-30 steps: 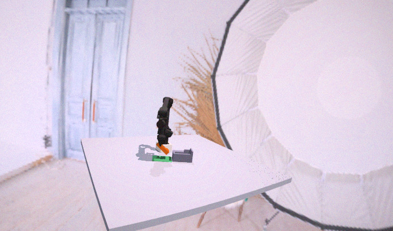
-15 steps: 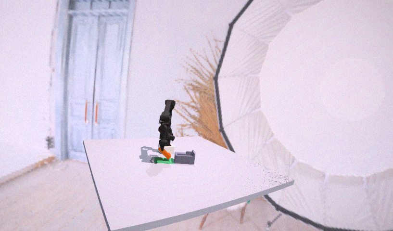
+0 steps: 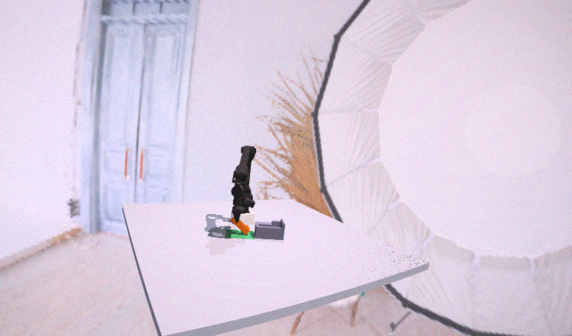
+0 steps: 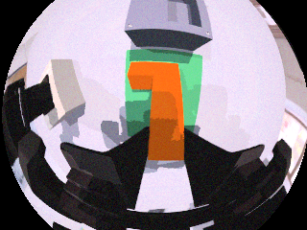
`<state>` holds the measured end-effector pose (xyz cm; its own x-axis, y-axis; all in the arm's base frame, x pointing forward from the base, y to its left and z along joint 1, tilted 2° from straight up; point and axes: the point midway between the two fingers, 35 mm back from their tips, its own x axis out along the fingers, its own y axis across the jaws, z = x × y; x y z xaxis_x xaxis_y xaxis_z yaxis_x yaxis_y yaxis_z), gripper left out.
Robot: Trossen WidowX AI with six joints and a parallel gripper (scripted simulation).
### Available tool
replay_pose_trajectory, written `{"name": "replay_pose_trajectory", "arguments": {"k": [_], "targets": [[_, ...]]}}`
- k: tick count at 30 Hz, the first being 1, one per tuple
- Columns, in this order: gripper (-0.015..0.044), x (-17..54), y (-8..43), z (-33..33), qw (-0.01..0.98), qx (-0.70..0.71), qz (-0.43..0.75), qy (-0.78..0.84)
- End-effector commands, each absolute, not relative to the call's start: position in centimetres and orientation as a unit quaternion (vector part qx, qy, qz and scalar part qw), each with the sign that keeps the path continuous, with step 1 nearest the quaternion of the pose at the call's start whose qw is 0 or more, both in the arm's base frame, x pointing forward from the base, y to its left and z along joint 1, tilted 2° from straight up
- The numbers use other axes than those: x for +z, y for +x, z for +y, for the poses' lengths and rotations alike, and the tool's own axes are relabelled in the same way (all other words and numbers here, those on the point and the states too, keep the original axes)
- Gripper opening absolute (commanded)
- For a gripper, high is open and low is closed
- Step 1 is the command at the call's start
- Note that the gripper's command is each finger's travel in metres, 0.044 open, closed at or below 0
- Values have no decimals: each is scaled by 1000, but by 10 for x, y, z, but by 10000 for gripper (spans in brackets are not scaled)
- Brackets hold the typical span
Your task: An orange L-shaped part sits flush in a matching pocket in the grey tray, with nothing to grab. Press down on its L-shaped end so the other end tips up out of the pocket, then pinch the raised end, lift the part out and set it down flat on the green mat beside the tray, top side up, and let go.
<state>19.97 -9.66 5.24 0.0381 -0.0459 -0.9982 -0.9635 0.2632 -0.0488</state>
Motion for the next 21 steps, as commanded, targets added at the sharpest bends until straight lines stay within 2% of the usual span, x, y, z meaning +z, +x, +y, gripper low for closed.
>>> {"name": "replay_pose_trajectory", "arguments": {"k": [1, 2, 12, 17, 21], "targets": [[0, 52, 200, -96, 563, 409, 559, -450], [0, 52, 200, -97, 563, 408, 561, -450], [262, 54, 200, -97, 563, 408, 561, -450], [394, 93, 202, -97, 563, 408, 560, -450], [400, 141, 197, -93, 564, 409, 559, -450]]}}
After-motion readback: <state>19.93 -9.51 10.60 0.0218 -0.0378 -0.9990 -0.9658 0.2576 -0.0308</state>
